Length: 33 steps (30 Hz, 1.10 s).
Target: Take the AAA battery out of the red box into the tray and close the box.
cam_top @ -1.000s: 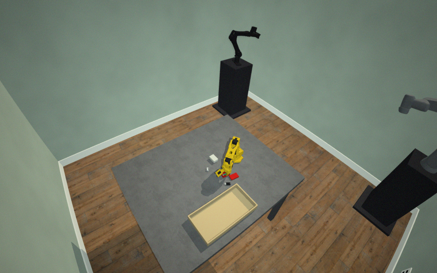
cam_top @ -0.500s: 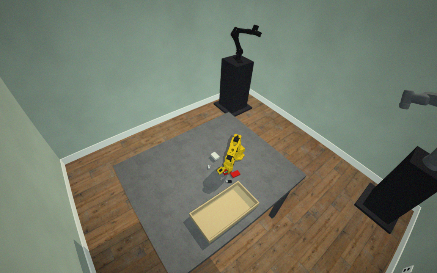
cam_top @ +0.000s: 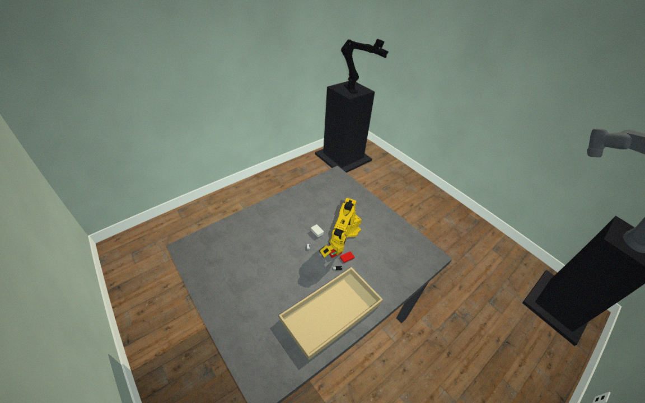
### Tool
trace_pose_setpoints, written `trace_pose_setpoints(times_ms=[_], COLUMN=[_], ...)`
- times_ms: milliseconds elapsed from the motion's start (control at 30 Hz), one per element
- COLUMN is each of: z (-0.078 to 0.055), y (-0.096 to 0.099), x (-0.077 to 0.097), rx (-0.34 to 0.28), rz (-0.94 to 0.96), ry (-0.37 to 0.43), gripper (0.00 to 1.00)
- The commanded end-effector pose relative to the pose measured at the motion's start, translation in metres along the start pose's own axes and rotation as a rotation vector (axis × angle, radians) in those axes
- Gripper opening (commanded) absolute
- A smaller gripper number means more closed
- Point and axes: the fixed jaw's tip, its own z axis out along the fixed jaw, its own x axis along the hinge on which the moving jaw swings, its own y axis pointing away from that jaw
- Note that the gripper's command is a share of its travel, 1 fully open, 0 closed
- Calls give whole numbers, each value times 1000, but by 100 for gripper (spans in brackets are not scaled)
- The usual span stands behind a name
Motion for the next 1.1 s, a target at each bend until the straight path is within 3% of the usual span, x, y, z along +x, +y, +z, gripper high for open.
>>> trace_pose_setpoints(times_ms=[0,333,567,1067], z=[-17,-37,-44,-48], y=[5,3,3,2], x=[-7,-6,-5,-4], rx=[-39,-39,-39,-39], rz=[-2,-2,-2,-2], ry=[-46,-46,-46,-46], gripper=[21,21,21,21])
